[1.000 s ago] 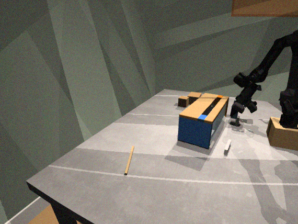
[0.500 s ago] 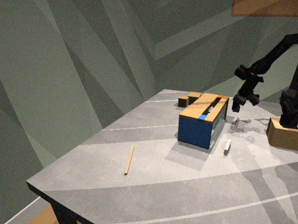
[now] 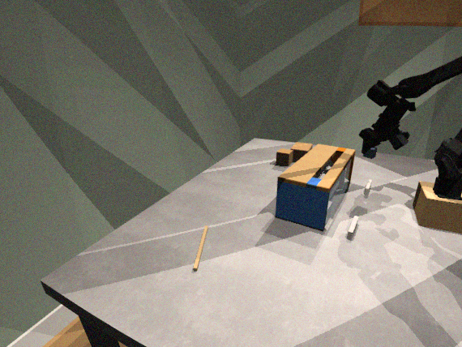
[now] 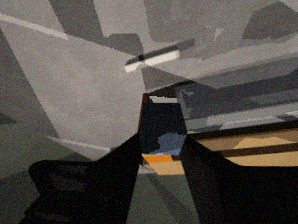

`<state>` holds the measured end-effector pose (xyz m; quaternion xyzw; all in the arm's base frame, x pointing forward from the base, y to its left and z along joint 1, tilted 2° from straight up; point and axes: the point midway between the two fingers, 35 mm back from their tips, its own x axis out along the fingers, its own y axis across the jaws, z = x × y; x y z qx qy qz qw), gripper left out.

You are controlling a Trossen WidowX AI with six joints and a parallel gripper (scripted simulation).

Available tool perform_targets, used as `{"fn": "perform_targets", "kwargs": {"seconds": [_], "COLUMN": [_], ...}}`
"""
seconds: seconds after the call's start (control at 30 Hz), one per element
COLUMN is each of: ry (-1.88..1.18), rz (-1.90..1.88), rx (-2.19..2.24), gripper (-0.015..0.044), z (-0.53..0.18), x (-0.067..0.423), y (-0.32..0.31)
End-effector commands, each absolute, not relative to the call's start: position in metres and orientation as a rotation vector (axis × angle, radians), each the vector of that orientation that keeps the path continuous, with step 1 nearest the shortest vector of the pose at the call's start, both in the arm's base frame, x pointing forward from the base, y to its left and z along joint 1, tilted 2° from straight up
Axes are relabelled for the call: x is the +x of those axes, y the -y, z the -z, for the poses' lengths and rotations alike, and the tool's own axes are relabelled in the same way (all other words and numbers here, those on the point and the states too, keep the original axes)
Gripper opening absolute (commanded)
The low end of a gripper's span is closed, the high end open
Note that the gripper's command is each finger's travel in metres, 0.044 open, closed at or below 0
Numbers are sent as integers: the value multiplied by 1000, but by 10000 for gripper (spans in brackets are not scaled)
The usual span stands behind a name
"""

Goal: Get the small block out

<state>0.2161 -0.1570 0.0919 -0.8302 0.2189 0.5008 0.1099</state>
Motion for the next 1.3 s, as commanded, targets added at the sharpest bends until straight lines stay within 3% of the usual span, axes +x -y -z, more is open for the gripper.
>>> {"fn": "perform_targets", "kwargs": {"seconds": [0.0, 1.27], "ry": [-729, -774], "rz": [-1399, -1360], "rx": [-2419, -2401], "gripper": [0, 0], "z": [-114, -124], "x": [213, 209], "y": [151, 147]}}
